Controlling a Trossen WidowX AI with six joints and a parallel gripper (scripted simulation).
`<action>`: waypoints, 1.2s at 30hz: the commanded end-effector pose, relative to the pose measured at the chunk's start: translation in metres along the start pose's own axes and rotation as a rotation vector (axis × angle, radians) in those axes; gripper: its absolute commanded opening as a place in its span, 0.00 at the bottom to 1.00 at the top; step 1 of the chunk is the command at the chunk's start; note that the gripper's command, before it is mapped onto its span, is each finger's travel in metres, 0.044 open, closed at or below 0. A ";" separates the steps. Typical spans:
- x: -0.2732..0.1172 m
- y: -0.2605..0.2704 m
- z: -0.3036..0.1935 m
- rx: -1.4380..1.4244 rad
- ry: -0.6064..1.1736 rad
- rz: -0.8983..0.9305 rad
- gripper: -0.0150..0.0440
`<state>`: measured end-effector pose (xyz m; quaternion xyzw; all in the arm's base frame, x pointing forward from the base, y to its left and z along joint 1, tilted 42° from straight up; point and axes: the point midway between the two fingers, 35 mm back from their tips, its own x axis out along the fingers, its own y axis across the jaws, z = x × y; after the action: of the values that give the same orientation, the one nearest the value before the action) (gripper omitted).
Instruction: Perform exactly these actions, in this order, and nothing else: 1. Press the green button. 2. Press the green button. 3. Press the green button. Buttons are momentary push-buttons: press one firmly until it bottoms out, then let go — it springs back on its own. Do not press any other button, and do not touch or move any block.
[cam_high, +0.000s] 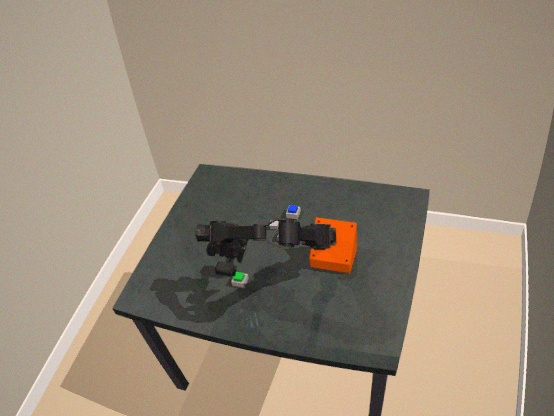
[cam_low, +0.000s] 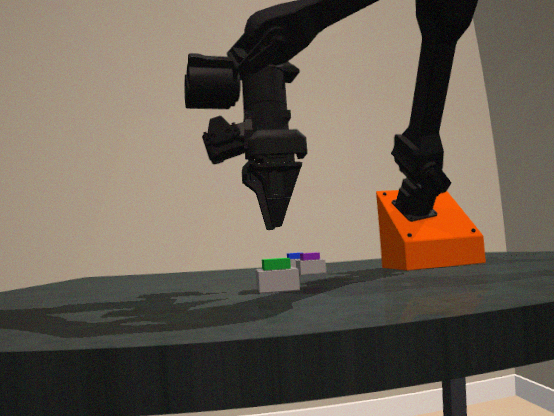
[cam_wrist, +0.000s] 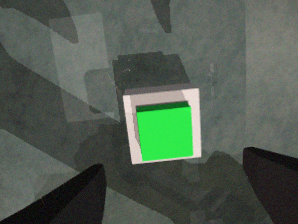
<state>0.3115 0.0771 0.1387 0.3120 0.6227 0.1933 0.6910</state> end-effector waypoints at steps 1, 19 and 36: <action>0.013 0.000 0.000 0.006 -0.006 0.003 0.49; 0.015 0.000 0.000 0.006 -0.006 0.003 0.29; 0.043 0.000 0.000 0.006 -0.006 0.004 0.29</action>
<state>0.3180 0.1017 0.1128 0.3160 0.6184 0.1951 0.6926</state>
